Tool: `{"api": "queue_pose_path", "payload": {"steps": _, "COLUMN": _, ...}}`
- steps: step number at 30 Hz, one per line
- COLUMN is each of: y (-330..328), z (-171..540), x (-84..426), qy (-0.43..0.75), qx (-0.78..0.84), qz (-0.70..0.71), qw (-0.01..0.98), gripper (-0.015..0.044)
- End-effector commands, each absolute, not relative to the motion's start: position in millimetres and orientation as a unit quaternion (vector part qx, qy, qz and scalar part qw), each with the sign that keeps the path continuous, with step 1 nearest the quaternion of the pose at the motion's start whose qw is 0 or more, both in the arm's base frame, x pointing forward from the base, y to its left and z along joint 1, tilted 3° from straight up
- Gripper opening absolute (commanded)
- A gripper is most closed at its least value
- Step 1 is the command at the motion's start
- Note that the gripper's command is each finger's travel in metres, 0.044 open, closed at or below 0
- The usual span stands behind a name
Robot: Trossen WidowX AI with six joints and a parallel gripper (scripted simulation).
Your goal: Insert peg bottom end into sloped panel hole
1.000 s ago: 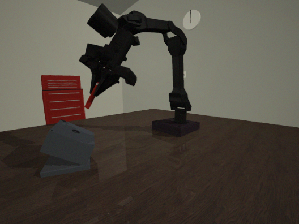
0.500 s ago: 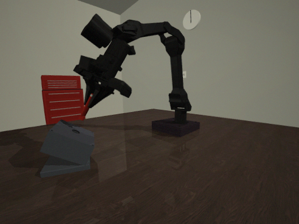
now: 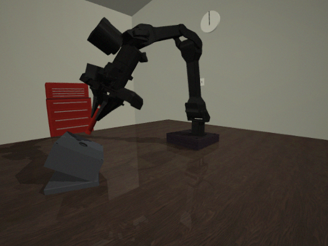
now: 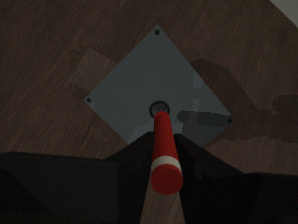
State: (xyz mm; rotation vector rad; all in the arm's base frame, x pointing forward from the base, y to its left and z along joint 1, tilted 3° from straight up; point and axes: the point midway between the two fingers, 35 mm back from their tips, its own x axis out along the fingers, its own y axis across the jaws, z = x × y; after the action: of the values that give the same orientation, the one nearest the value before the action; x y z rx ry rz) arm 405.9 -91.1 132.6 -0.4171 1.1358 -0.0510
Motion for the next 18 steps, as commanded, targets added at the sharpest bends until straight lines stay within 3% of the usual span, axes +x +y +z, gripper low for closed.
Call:
{"api": "queue_pose_path", "payload": {"steps": 1, "y": -93, "z": 125, "x": 409, "qy": 0.537, "qx": -0.196, "qz": -0.022, "qw": 0.82, "gripper": 0.0}}
{"api": "queue_pose_path", "payload": {"steps": 18, "y": -96, "z": 111, "x": 414, "qy": 0.537, "qx": -0.196, "qz": -0.022, "qw": 0.82, "gripper": 0.0}}
